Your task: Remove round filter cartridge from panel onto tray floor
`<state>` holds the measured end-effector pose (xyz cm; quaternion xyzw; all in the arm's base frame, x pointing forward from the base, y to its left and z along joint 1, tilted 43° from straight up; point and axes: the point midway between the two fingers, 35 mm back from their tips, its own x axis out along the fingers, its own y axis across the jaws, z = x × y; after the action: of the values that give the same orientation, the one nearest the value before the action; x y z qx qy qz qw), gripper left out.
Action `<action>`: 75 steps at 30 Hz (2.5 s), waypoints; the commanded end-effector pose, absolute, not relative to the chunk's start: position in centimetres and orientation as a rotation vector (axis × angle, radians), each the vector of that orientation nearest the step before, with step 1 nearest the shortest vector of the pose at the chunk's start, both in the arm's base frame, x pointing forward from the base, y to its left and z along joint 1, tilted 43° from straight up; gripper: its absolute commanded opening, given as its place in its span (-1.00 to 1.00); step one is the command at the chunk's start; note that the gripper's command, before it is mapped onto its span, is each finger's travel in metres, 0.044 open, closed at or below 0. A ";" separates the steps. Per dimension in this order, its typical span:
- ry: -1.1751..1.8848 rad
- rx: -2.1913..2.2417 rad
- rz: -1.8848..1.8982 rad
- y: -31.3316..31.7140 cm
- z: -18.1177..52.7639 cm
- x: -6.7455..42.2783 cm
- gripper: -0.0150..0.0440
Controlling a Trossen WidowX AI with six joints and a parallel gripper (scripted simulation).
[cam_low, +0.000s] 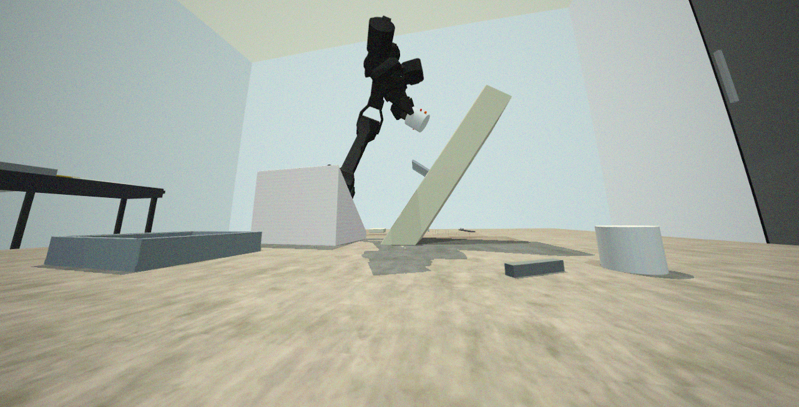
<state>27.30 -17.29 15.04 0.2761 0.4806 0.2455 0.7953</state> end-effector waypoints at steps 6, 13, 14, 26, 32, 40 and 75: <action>1.049 0.591 0.533 -18.6 13.3 27.4 -0.49; 1.189 0.713 0.303 -22.0 9.9 25.2 -0.49; 1.206 0.731 0.266 -22.5 9.5 24.8 -0.49; 1.348 0.953 -0.234 -28.5 4.2 19.8 -0.49; 1.370 1.046 -0.481 -31.0 2.0 17.3 -0.49; 1.370 1.048 -0.488 -31.0 2.0 17.2 -0.49; 1.452 1.274 -1.182 -26.7 -10.7 -0.8 -0.49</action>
<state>0.41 -27.39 -10.04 0.5086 0.5857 -0.4504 0.4421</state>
